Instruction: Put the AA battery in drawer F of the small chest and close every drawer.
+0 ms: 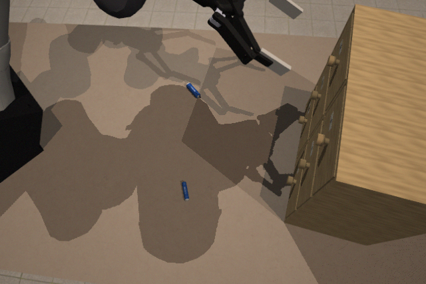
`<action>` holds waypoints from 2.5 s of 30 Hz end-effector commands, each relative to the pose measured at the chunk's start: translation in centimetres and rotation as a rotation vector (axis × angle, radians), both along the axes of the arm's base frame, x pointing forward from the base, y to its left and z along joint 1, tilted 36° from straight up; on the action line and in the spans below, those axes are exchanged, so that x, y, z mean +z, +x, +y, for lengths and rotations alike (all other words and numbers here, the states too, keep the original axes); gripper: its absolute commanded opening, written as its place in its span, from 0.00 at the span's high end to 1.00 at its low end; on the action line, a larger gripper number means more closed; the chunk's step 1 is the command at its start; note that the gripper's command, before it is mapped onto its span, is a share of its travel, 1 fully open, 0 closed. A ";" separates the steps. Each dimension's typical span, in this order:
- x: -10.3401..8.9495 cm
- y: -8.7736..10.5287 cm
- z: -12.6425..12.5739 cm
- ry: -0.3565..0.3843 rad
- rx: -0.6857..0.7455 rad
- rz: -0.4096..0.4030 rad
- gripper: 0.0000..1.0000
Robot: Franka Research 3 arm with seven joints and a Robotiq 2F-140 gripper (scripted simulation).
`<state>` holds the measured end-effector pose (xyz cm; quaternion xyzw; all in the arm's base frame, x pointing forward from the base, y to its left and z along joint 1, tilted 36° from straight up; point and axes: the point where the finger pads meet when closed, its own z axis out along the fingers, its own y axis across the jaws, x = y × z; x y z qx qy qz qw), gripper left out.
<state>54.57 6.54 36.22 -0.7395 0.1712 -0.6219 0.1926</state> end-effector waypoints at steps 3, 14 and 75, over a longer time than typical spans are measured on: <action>0.1 0.0 0.0 0.005 -0.003 -0.002 0.00; 0.1 0.0 0.0 0.005 -0.003 -0.002 0.00; 1.8 -4.4 -1.0 0.010 0.174 0.306 0.00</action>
